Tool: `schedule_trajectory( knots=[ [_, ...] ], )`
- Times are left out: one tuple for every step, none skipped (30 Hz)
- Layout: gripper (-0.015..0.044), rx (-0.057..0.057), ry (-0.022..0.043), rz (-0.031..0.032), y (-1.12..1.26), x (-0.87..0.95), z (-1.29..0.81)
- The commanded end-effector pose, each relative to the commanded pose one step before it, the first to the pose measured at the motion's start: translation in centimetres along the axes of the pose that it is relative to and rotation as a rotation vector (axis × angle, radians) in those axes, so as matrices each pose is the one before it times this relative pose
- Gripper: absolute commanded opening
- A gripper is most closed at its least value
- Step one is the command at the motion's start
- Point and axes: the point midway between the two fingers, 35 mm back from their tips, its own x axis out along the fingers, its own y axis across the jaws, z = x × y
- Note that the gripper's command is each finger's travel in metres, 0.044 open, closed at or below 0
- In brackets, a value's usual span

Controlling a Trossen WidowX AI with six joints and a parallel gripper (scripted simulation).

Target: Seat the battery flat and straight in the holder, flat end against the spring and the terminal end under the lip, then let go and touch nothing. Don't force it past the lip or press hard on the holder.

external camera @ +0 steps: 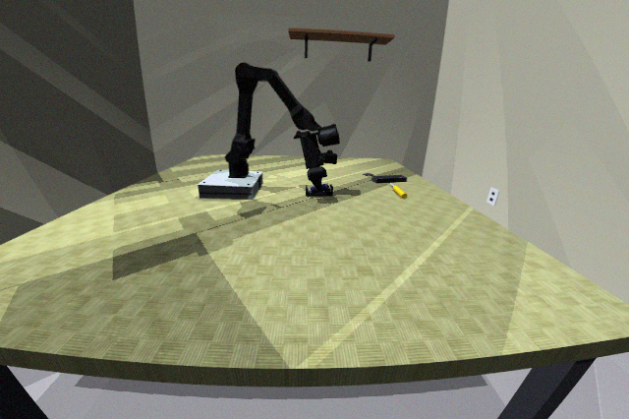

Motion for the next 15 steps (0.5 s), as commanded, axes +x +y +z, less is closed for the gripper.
schedule_trajectory(
  knots=[
    [0.0082, 0.0036, 0.04571, 0.00085, 0.029, 0.374, -0.416],
    [0.0082, -0.0003, 0.00574, 0.0001, 0.001, 0.009, 0.015],
    [0.0082, -0.0003, 0.00575, 0.00011, 0.001, 0.009, 0.014],
    [0.0082, -0.0003, 0.00575, 0.0001, 0.001, 0.008, 0.013],
    [0.0082, -0.0003, 0.00575, 0.00009, 0.001, 0.008, 0.013],
    [0.0082, -0.0003, 0.00576, 0.00009, 0.001, 0.007, 0.012],
    [0.0082, -0.0003, 0.00577, 0.00008, 0.001, 0.007, 0.012],
    [0.0082, -0.0003, 0.00577, 0.00008, 0.002, 0.006, 0.012],
    [0.0082, -0.0003, 0.00579, 0.00008, 0.002, 0.008, 0.01],
    [0.0082, -0.0003, 0.00579, 0.00007, 0.002, 0.008, 0.01],
    [0.0082, -0.0003, 0.00579, 0.00007, 0.002, 0.008, 0.01],
    [0.0082, -0.0003, 0.00581, 0.00007, 0.002, 0.007, 0.01],
    [0.0082, -0.0004, 0.00582, 0.00006, 0.002, 0.007, 0.01],
    [0.0082, -0.0004, 0.00582, 0.00005, 0.002, 0.006, 0.009],
    [0.0082, -0.0004, 0.00581, 0.00004, 0.002, 0.006, 0.009]
  ],
)
